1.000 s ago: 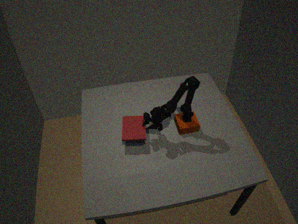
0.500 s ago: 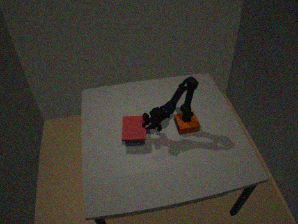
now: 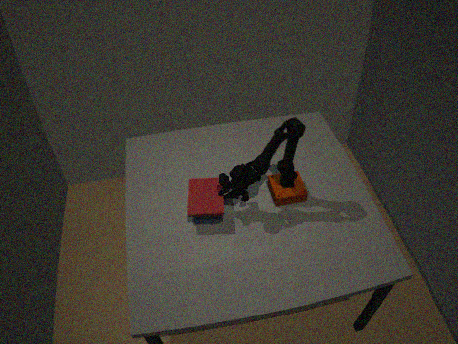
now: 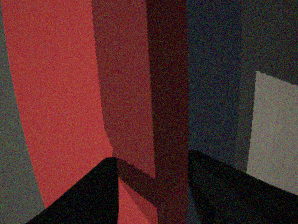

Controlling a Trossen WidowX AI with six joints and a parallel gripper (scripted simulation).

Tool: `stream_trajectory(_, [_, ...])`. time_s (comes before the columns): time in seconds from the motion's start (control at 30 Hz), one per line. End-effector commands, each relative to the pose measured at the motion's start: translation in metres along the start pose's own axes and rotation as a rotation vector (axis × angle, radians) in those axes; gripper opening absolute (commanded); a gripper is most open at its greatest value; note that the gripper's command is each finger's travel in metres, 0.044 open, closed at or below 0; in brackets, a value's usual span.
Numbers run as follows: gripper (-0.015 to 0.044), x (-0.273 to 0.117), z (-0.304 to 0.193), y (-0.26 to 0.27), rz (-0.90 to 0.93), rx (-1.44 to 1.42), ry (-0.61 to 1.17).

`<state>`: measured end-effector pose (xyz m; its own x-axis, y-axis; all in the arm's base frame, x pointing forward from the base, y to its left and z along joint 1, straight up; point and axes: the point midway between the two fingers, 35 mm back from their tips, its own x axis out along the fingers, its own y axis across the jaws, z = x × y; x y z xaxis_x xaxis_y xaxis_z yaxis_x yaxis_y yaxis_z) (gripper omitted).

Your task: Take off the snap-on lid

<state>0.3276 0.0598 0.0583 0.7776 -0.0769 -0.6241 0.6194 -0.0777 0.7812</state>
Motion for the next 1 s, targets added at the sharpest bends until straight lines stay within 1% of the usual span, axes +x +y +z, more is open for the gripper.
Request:
stream_trajectory(0.0, [0.0000, -0.0005, -0.0001, 0.0008, 0.000, 0.000, 0.000])
stream_trajectory(0.97, [0.0000, -0.0048, 0.0001, 0.0049, 0.000, 0.000, 0.000])
